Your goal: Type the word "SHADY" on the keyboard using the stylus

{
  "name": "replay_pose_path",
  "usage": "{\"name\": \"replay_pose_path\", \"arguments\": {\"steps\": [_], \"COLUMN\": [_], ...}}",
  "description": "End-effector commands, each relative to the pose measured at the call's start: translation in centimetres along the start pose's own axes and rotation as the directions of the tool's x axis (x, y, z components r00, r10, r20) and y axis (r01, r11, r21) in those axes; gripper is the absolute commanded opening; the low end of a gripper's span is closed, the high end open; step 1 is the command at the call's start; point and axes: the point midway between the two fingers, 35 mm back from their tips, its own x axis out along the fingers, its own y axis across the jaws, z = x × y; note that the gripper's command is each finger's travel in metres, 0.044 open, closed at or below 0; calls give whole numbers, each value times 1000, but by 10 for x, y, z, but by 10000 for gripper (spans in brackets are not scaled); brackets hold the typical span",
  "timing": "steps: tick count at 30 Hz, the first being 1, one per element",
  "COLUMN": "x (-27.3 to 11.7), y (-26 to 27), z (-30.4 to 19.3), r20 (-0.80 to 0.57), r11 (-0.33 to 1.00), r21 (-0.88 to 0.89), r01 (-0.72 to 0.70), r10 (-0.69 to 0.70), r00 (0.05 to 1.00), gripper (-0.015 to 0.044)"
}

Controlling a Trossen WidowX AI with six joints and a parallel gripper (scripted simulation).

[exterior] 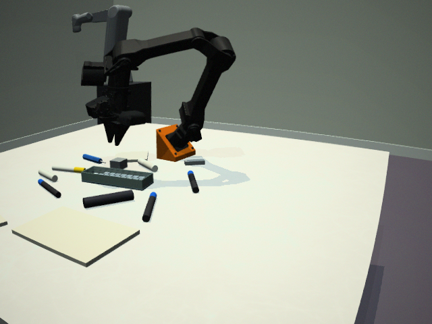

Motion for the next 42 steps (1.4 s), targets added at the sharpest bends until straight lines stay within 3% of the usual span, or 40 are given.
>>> {"name": "replay_pose_path", "arguments": {"steps": [1, 10, 17, 42], "x": [19, 36, 48, 56], "y": [-71, -149, -203, -206], "z": [-7, -23, -44, -47], "r20": [0, -3, -22, -23], "r11": [878, 472, 60, 38], "r21": [465, 870, 997, 998], "r01": [117, 144, 50, 42], "r10": [-132, -288, -399, -404], "r00": [991, 958, 917, 914], "gripper": [150, 150, 150, 150]}}
